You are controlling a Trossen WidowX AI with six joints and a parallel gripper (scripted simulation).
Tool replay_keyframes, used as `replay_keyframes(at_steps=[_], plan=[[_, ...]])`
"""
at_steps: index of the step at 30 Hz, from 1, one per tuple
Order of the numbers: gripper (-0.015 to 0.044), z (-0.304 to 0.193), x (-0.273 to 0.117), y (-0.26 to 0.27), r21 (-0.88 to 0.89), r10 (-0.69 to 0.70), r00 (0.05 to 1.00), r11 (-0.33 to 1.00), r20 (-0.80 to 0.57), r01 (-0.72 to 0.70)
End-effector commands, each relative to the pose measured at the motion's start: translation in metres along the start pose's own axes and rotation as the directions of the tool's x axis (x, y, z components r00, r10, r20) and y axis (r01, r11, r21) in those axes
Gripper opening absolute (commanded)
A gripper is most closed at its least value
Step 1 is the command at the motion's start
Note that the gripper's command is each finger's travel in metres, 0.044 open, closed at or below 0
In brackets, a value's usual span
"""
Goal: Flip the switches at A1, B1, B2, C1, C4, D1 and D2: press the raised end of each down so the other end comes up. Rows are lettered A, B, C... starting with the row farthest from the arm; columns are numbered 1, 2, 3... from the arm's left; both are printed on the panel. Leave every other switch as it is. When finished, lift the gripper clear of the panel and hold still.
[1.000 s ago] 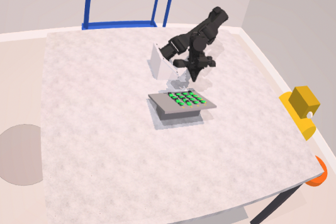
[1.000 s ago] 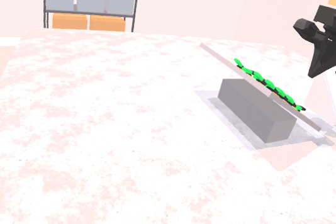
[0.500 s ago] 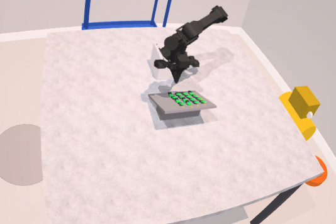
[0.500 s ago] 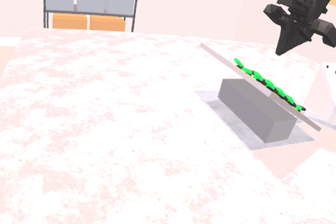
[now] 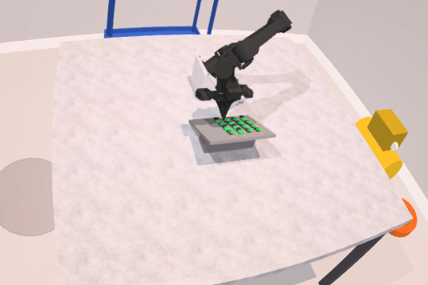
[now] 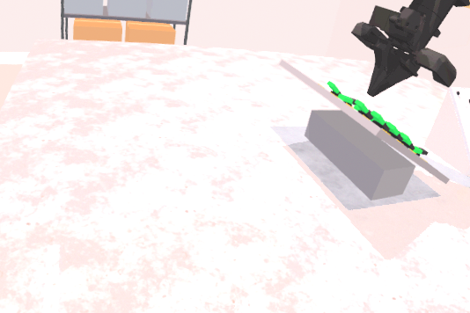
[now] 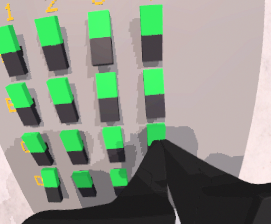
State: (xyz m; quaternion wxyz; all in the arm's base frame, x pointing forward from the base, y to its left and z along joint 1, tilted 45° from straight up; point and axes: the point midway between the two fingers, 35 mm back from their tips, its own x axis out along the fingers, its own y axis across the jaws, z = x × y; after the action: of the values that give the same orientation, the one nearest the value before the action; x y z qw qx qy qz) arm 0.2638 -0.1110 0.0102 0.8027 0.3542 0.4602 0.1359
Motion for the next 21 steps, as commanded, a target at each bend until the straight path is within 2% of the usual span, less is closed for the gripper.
replay_keyframes(at_steps=[1, 21], plan=[[0.0000, -0.003, 0.005, -0.001, 0.012, 0.004, 1.000, 1.000, -0.008, -0.004], [0.0000, -0.003, 0.019, -0.001, 0.012, 0.005, 1.000, 1.000, -0.007, -0.005]])
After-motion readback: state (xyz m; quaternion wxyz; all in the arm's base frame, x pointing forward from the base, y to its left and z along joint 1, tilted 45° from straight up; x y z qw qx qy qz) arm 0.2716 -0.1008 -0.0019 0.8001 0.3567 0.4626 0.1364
